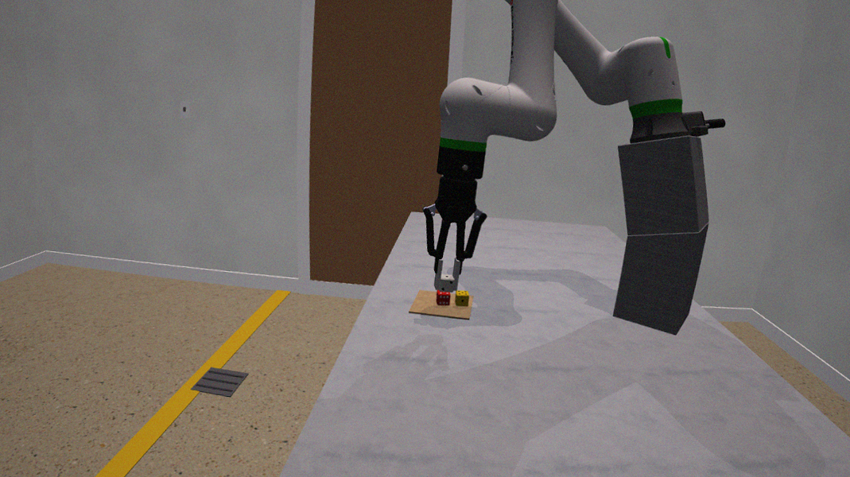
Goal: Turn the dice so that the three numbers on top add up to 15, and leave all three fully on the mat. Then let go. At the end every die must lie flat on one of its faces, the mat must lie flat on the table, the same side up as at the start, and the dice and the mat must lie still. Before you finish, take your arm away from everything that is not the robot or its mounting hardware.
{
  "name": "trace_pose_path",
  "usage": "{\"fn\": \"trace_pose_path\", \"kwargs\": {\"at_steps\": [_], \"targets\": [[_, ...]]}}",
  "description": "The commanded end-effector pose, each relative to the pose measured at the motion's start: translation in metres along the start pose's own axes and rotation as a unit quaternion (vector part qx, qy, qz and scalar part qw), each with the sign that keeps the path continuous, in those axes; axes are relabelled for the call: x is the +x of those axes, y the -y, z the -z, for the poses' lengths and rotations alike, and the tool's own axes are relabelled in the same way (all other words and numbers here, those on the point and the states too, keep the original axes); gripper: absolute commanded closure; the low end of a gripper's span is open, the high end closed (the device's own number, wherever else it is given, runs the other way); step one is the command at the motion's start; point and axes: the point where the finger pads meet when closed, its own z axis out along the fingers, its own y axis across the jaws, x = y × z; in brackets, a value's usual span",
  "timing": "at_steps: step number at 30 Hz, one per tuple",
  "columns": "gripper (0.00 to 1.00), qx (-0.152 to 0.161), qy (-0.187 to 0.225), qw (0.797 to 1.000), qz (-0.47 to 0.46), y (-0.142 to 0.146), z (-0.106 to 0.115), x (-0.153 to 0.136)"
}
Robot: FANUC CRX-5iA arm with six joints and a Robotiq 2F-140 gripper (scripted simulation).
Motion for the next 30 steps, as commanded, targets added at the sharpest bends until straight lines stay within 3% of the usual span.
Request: {"fn": "trace_pose_path", "kwargs": {"at_steps": [1,11,14,17,18,21,24,25,29,30], "targets": [[0.84,0.027,0.000,0.998,0.062,0.000,0.000,0.009],[0.84,0.027,0.001,0.996,0.088,0.001,0.000,0.013],[0.84,0.029,0.021,0.995,0.089,0.001,-0.001,0.013],[0.84,0.020,0.072,0.993,0.090,0.000,-0.001,0.015],[0.84,0.018,0.114,0.989,0.090,0.002,-0.003,0.016],[0.84,0.013,0.156,0.984,0.091,0.002,-0.004,0.017],[0.84,0.011,0.162,0.982,0.091,0.002,-0.004,0.018],[0.84,0.003,0.210,0.973,0.091,0.001,-0.004,0.020],[0.84,0.003,0.257,0.962,0.092,0.003,-0.006,0.021],[0.84,0.000,0.288,0.953,0.092,0.003,-0.008,0.022]]}}
